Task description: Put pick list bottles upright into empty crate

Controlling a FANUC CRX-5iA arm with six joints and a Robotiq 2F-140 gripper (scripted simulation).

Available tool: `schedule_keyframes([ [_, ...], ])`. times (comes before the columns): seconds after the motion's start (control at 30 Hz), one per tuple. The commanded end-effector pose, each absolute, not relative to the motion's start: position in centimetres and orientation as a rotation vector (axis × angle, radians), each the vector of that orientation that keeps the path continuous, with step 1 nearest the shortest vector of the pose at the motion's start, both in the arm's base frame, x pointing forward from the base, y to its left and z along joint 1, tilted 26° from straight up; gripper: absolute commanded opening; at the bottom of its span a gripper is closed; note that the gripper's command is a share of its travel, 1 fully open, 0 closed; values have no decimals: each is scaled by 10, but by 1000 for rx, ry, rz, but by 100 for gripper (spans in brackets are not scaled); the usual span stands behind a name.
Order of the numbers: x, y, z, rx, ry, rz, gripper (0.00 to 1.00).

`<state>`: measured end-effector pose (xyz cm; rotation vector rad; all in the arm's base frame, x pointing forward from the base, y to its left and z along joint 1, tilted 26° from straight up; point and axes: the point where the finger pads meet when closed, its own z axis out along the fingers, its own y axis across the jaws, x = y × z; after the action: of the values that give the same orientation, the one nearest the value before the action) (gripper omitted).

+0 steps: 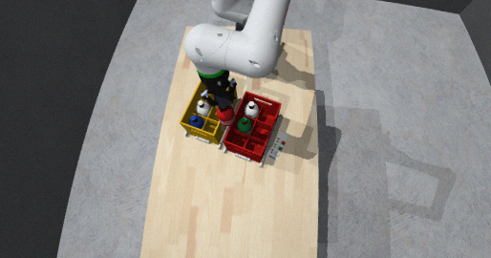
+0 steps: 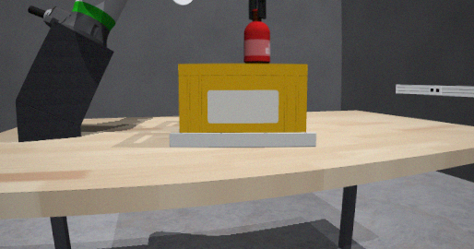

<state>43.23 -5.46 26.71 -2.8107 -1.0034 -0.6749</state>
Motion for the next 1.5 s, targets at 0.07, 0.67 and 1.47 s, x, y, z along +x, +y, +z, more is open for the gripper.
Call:
schedule_keyframes([
  [0.07,439,-48,272,-2812,-1004,-677,10],
  [0.67,459,-27,286,-2812,-1003,-677,10],
  [1.47,485,2,304,-2812,-1003,-677,10],
])
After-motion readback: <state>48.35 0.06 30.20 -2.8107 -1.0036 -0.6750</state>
